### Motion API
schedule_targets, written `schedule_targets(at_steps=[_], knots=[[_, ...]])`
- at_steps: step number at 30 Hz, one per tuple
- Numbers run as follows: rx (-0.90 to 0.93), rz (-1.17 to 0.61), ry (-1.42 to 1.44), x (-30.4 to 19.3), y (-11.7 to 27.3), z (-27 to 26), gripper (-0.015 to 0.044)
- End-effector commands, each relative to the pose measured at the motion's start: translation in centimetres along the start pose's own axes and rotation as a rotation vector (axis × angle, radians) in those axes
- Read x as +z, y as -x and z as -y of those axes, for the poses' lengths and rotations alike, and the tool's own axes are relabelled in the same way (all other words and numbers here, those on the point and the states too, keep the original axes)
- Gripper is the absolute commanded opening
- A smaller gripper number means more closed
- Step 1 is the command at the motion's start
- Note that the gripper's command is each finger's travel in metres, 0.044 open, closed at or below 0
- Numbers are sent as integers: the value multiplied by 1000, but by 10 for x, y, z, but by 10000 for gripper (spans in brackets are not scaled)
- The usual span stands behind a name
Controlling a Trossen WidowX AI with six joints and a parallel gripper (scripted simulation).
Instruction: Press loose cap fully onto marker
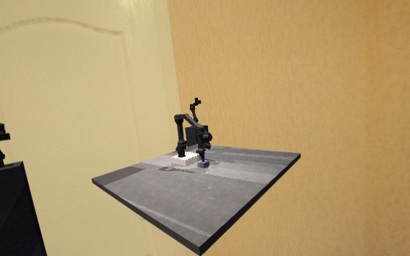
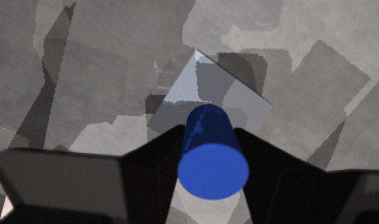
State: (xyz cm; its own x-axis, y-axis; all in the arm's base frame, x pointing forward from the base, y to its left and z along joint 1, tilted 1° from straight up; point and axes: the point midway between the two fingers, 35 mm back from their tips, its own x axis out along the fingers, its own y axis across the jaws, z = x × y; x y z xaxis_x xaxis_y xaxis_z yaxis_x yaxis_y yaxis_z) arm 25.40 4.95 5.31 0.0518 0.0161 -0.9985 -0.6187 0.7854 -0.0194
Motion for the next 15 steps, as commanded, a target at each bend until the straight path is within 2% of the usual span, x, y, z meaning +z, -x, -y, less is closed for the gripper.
schedule_targets(at_steps=[1,15], knots=[[-3,-2,-4,-1,-1,0,0],[0,-1,0,0,0,0,368]])
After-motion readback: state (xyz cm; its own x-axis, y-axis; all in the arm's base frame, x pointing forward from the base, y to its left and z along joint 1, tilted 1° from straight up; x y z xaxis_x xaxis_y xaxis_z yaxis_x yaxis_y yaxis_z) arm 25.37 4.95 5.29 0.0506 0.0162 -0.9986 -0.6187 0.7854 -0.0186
